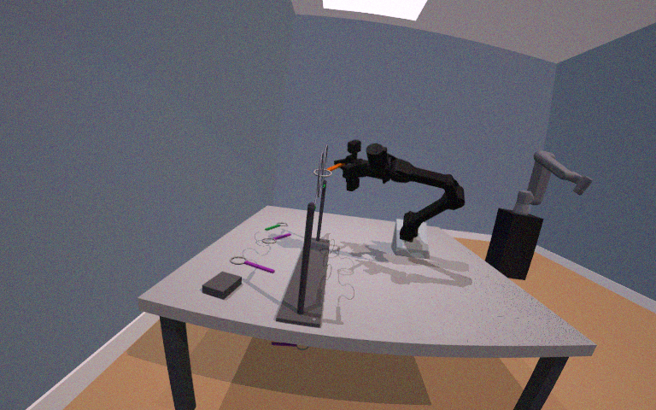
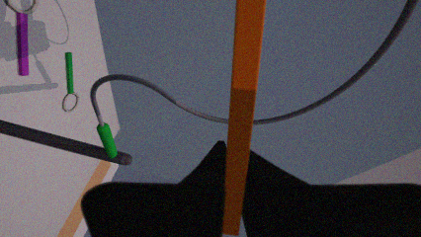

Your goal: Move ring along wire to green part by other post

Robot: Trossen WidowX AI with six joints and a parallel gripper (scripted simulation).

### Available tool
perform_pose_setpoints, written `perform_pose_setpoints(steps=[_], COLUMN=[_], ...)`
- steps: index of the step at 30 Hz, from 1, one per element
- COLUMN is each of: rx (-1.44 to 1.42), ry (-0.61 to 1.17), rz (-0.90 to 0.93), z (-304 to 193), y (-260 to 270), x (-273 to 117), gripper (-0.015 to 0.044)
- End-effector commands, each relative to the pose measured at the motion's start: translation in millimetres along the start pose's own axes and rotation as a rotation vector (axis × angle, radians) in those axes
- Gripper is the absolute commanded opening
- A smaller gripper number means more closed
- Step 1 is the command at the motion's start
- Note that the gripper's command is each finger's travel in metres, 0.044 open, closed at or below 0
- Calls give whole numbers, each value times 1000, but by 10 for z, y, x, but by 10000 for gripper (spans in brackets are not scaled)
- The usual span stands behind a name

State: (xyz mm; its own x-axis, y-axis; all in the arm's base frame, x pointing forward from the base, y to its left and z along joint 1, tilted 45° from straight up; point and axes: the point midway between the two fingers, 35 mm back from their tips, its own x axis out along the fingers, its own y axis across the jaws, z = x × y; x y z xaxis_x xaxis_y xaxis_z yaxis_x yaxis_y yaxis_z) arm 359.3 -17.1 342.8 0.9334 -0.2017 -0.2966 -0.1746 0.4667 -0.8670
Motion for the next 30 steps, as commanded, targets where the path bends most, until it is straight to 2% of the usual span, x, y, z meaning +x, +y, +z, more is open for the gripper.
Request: perform_pose_setpoints(steps=[1,30], rx=[38,378], ry=[-4,-46], rz=[17,208], z=[2,31], y=[-8,143], x=[-2,4], gripper=[-150,-150])
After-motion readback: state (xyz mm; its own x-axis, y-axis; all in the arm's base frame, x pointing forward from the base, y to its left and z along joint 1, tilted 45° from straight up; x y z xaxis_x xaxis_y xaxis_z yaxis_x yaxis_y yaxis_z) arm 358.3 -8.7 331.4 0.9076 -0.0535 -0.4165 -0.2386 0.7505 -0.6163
